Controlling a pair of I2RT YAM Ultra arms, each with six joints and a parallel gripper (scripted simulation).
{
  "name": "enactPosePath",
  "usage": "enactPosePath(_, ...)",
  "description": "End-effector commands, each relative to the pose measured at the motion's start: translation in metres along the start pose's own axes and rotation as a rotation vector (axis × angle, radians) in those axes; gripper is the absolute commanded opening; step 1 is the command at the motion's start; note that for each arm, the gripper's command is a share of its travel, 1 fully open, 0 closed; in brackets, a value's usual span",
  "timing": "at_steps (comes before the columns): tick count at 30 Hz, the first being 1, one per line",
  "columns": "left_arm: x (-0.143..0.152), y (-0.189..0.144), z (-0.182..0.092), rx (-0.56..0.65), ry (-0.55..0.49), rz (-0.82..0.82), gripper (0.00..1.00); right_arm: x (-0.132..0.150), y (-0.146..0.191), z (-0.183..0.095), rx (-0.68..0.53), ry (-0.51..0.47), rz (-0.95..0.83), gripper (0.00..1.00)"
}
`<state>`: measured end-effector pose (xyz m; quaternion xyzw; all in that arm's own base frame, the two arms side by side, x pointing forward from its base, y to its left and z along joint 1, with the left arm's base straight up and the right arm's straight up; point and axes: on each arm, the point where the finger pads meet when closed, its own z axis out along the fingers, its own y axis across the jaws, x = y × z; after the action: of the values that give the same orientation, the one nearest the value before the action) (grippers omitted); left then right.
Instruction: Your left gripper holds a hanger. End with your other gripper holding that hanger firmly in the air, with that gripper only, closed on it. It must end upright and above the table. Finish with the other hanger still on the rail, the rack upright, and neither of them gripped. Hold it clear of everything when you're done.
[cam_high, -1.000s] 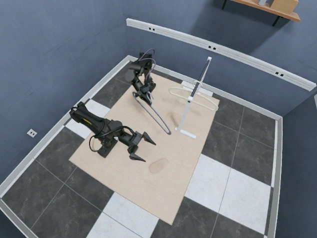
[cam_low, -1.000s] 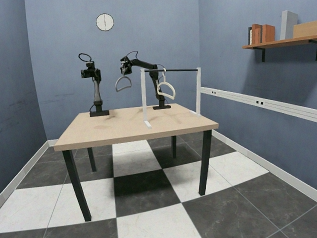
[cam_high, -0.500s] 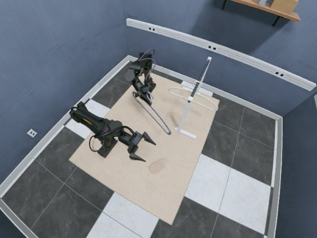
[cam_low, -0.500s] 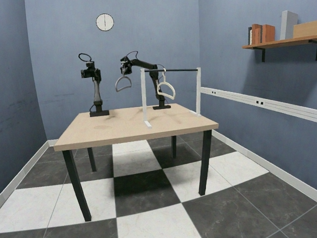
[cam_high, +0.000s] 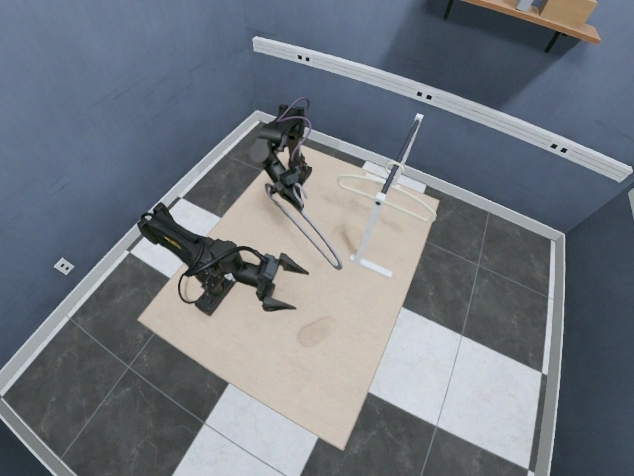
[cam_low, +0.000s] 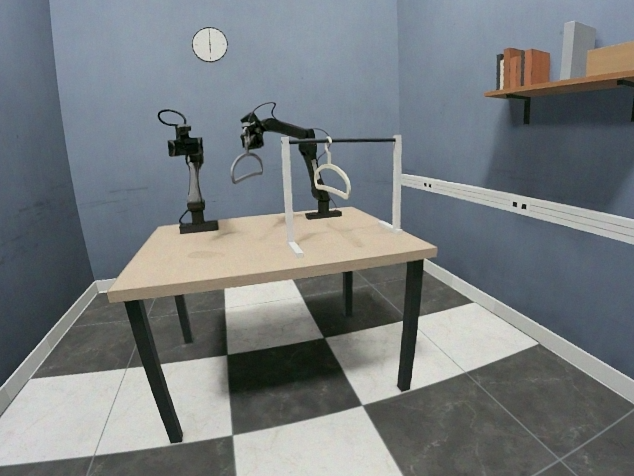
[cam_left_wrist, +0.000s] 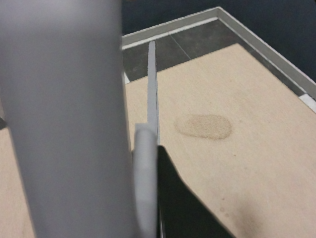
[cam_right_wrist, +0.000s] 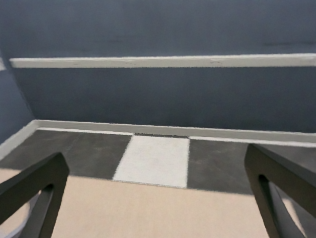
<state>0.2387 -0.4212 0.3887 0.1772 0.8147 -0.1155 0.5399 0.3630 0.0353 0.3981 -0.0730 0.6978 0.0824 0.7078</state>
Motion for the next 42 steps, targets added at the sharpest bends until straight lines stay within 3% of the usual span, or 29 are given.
enactPosePath(1, -0.007, 0.003, -0.005, 0.003, -0.016, -0.016, 0.01, -0.013, 0.034, -0.03, -0.23, -0.082, 0.015, 1.0)
enactPosePath(11, -0.007, 0.003, -0.005, 0.003, -0.016, -0.016, 0.01, -0.008, 0.097, -0.1, -0.666, -0.194, 0.01, 1.0)
enactPosePath(21, -0.007, 0.003, -0.005, 0.003, -0.016, -0.016, 0.01, 0.005, 0.13, -0.127, -0.886, -0.227, 0.034, 1.0)
enactPosePath(30, -0.007, 0.003, -0.005, 0.003, -0.016, -0.016, 0.01, 0.015, 0.145, -0.138, -0.986, -0.229, 0.059, 1.0)
enactPosePath(42, -0.007, 0.003, -0.005, 0.003, -0.016, -0.016, 0.01, 0.017, 0.144, -0.134, -0.976, -0.222, 0.073, 1.0)
